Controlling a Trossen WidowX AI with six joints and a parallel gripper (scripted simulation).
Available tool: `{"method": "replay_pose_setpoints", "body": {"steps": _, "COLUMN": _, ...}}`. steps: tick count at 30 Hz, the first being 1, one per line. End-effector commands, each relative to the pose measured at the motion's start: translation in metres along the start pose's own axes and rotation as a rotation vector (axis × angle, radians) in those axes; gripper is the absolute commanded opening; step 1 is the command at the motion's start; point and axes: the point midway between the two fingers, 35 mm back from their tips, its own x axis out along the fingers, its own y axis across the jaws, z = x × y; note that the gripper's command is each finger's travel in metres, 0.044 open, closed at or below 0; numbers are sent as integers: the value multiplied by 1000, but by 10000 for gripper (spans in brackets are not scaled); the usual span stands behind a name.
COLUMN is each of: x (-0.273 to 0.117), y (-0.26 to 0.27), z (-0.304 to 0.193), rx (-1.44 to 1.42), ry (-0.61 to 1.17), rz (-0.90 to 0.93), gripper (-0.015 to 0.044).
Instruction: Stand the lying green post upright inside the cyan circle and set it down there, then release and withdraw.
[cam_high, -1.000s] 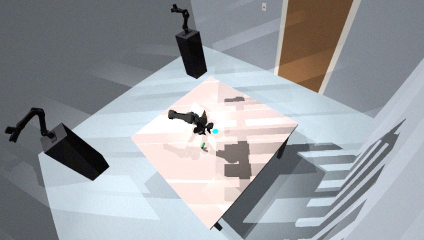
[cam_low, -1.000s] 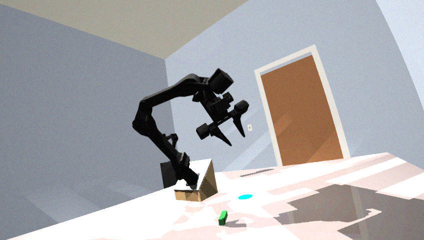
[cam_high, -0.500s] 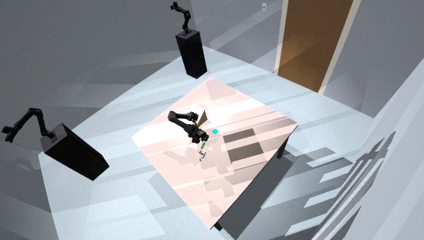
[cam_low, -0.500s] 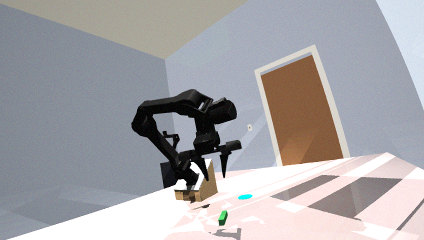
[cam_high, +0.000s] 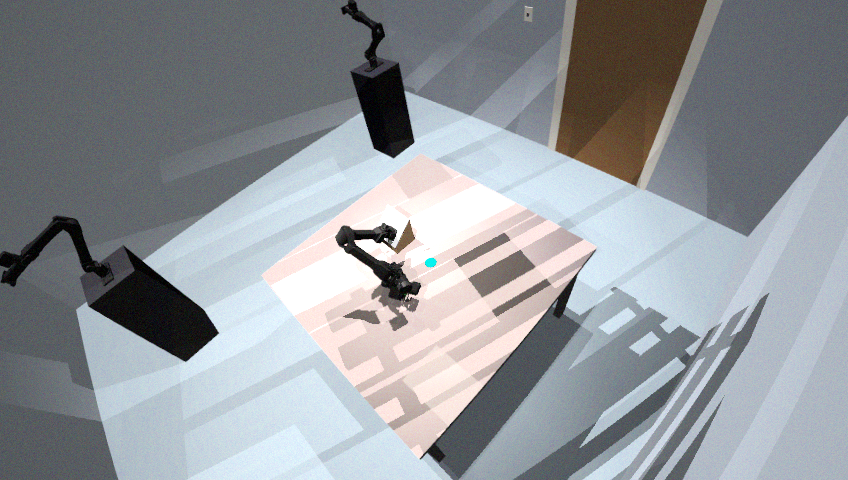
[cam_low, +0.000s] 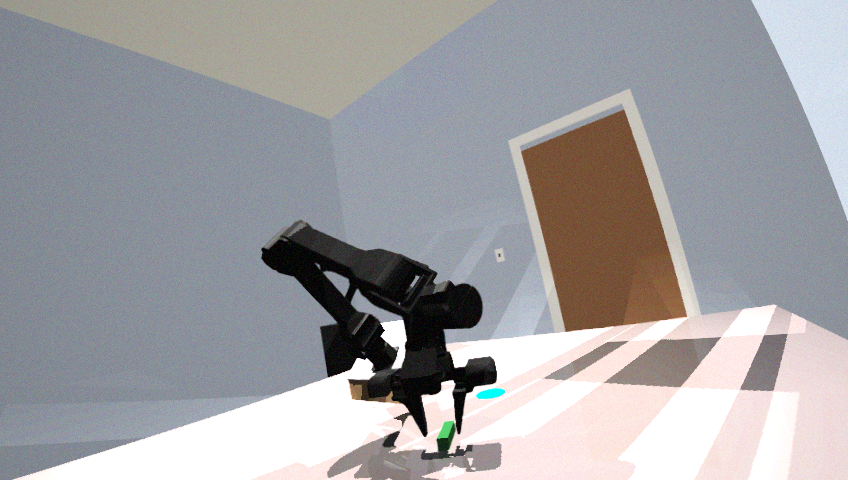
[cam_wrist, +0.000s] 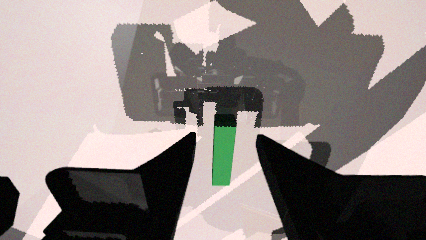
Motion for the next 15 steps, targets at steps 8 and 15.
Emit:
{"method": "replay_pose_setpoints", "body": {"steps": 8, "x": 10, "y": 1, "z": 0, "rx": -4, "ry": -9, "rz": 12, "gripper": 49}}
{"method": "replay_pose_setpoints", "body": {"steps": 15, "x": 8, "y": 1, "z": 0, "rx": -3, "ry": -8, "rz": 12, "gripper": 23}}
